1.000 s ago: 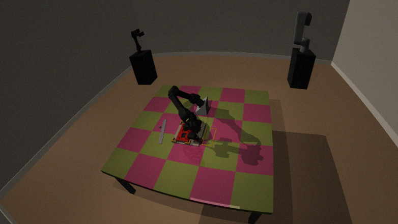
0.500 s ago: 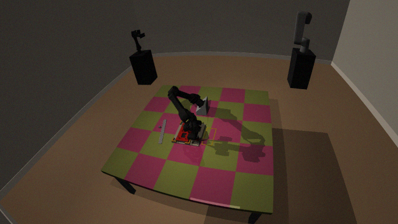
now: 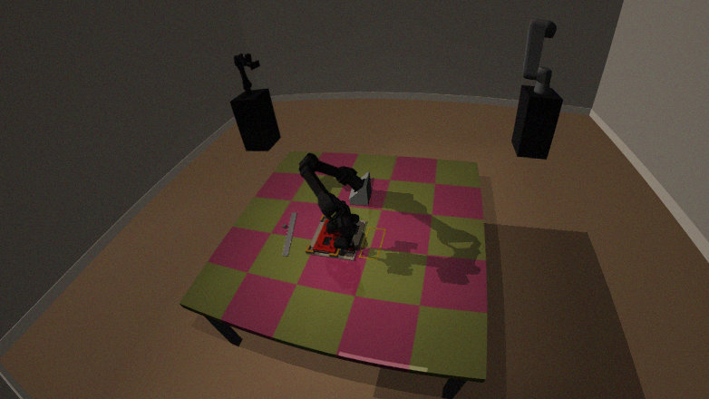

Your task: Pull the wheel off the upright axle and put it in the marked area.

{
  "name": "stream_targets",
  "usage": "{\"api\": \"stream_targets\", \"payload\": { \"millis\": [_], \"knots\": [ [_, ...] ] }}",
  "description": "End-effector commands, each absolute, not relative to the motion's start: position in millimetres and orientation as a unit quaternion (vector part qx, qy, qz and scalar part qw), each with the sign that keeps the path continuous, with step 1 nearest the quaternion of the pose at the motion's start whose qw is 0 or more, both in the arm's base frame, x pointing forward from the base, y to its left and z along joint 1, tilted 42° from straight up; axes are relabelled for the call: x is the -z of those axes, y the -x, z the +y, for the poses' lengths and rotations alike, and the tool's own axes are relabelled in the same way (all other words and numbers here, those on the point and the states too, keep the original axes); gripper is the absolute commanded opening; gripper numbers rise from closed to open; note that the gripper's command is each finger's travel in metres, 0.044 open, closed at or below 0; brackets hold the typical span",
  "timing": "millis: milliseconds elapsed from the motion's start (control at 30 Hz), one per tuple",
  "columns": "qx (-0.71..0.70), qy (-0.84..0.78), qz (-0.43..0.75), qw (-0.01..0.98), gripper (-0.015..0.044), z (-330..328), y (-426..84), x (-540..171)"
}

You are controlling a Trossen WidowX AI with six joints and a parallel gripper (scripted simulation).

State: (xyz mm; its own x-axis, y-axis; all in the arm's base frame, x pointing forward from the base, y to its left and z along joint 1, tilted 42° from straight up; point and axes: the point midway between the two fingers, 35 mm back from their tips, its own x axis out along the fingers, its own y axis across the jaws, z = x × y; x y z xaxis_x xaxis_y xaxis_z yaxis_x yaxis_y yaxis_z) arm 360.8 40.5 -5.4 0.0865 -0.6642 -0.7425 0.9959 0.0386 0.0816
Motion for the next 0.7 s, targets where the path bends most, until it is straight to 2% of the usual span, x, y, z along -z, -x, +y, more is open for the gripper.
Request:
{"api": "stream_targets", "payload": {
  "millis": [0,667],
  "knots": [
    [0.619,-0.312,0.267,0.669,0.0,43.3,-361.4,3.2],
    [0.618,-0.312,0.267,0.67,0.0,47.7,-361.0,-1.5]
  ]
}}
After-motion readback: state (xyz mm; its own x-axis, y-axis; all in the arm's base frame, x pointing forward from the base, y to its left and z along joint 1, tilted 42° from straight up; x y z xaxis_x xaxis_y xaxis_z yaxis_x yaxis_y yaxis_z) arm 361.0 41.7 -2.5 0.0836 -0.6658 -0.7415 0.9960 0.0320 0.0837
